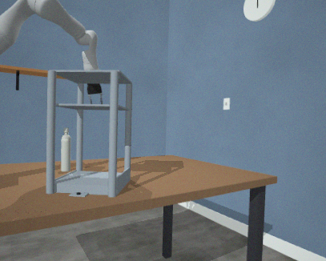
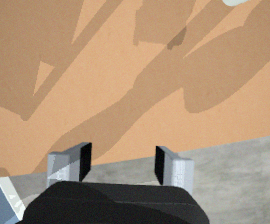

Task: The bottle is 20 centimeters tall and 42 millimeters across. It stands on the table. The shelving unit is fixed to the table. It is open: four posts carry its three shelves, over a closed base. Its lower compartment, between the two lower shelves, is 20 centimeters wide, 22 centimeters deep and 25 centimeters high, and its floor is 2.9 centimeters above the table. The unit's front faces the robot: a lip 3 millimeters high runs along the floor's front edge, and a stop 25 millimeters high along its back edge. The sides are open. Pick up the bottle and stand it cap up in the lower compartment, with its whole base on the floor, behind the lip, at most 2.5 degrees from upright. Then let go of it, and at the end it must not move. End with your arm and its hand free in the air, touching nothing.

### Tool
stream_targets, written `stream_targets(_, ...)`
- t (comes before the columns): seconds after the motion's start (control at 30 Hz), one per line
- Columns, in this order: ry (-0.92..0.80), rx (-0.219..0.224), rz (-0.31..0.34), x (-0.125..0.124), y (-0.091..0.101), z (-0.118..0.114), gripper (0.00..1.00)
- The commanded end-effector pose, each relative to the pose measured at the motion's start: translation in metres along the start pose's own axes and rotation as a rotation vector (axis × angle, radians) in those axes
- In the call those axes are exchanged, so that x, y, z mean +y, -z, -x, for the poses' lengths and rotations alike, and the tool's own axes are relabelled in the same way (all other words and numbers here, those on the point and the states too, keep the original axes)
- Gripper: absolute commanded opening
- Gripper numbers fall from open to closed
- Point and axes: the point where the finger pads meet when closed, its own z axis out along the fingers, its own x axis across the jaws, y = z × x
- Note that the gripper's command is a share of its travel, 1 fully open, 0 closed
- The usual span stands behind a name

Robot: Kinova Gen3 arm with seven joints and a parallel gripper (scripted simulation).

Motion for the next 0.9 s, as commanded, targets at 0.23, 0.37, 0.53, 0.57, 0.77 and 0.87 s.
stream_targets(0.23,-0.028,0.013,-0.040,-0.014,0.008,-0.012,1.00)
stream_targets(0.37,-0.057,0.027,-0.081,-0.028,0.014,-0.025,1.00)
stream_targets(0.53,-0.057,0.027,-0.081,-0.028,0.014,-0.025,1.00)
stream_targets(0.57,-0.086,0.039,-0.120,-0.042,0.021,-0.037,1.00)
stream_targets(0.77,-0.086,0.039,-0.120,-0.042,0.021,-0.037,1.00)
stream_targets(0.87,-0.114,0.050,-0.158,-0.055,0.028,-0.048,1.00)
